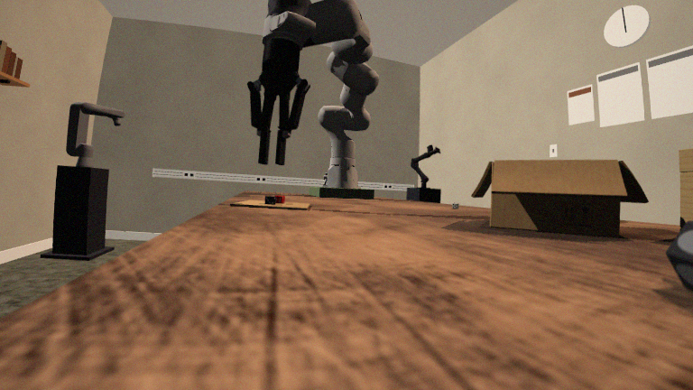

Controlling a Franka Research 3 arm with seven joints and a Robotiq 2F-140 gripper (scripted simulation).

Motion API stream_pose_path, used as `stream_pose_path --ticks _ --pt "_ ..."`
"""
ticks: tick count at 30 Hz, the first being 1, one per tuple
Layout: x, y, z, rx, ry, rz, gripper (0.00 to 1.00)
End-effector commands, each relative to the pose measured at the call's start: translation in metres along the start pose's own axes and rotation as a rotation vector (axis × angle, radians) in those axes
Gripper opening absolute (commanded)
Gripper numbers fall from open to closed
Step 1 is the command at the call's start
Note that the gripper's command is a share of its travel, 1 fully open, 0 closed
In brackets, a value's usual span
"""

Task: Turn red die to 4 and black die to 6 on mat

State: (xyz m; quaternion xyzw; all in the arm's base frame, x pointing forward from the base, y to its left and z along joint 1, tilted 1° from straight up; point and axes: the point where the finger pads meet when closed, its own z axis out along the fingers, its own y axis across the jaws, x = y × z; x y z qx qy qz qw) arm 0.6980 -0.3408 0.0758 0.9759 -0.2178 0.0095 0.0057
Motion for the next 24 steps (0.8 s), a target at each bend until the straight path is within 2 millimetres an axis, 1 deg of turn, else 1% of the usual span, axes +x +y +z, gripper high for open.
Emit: stream_pose_path --ticks 1,6,7,24 --pt "-0.0048 -0.0007 -0.011 -0.002 -0.016 0.006 0.27" --pt "-0.0048 -0.0007 -0.0148 -0.002 -0.016 0.006 0.27" --pt "-0.0048 -0.0007 -0.0148 -0.002 -0.016 0.006 1.0" --pt "-0.0048 -0.0007 -0.0148 -0.002 -0.016 0.006 1.0"
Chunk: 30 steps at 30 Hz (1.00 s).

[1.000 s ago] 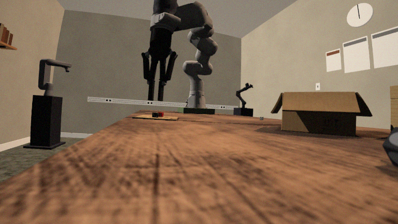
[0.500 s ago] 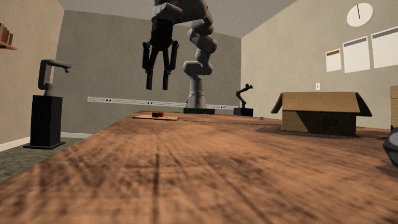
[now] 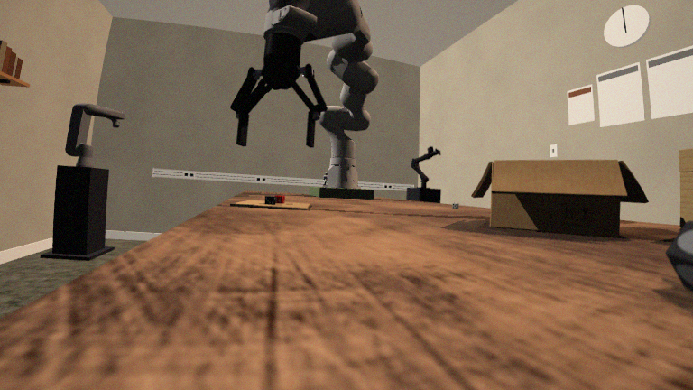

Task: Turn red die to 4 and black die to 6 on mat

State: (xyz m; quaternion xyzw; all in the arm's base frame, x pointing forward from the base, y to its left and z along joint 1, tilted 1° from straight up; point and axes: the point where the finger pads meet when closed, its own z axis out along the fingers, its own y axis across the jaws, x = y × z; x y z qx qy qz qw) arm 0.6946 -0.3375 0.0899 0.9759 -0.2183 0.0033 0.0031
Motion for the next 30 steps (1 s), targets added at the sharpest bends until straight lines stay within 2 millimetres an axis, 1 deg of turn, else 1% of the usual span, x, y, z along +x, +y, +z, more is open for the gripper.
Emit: stream_pose_path --ticks 1,7,10,20,22,26,30 --pt "-0.001 0.001 -0.001 -0.004 -0.002 0.005 1.0" --pt "-0.001 0.001 -0.001 -0.004 -0.002 0.005 1.0" --pt "-0.001 0.001 -0.006 -0.004 -0.002 0.005 1.0" --pt "-0.001 0.001 -0.047 -0.004 -0.002 0.005 1.0" --pt "-0.001 0.001 -0.047 -0.004 -0.002 0.005 1.0" --pt "-0.001 0.001 -0.06 -0.004 -0.002 0.005 1.0" --pt "0.0 0.001 -0.068 -0.004 -0.002 0.005 1.0"
